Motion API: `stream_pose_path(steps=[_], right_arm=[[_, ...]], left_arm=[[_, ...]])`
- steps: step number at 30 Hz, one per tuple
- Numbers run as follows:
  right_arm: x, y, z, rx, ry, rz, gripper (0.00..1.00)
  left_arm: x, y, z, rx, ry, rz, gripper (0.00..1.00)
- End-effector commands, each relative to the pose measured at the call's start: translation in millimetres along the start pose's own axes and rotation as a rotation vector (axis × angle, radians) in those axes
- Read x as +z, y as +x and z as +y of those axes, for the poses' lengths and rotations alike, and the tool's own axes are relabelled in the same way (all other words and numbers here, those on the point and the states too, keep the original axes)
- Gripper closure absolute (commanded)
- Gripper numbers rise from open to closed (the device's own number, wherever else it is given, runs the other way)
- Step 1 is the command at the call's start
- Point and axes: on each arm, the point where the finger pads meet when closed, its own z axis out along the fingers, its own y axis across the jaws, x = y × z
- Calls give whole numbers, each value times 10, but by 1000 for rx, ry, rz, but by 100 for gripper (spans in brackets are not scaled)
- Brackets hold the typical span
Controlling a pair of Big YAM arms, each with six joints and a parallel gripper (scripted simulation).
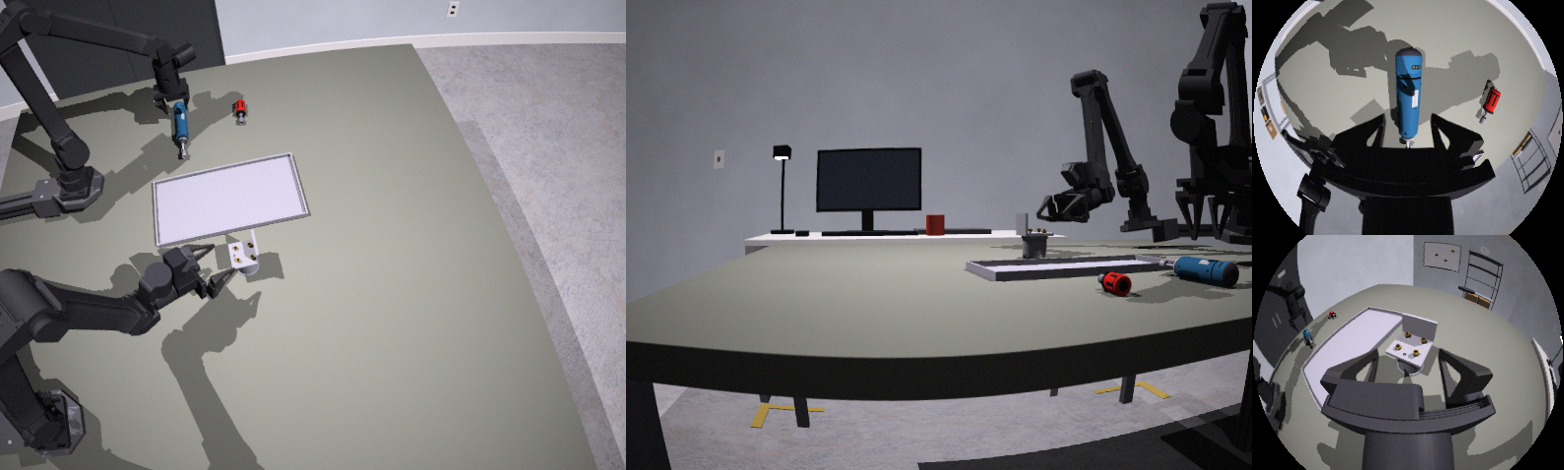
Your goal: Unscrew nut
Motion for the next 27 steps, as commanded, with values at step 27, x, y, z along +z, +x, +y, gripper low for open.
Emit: stream_pose_path(steps=[27], right_arm=[[227,359,-106,6,23,-49,14]], left_arm=[[-221,-91,-220,1,52,-31,35]])
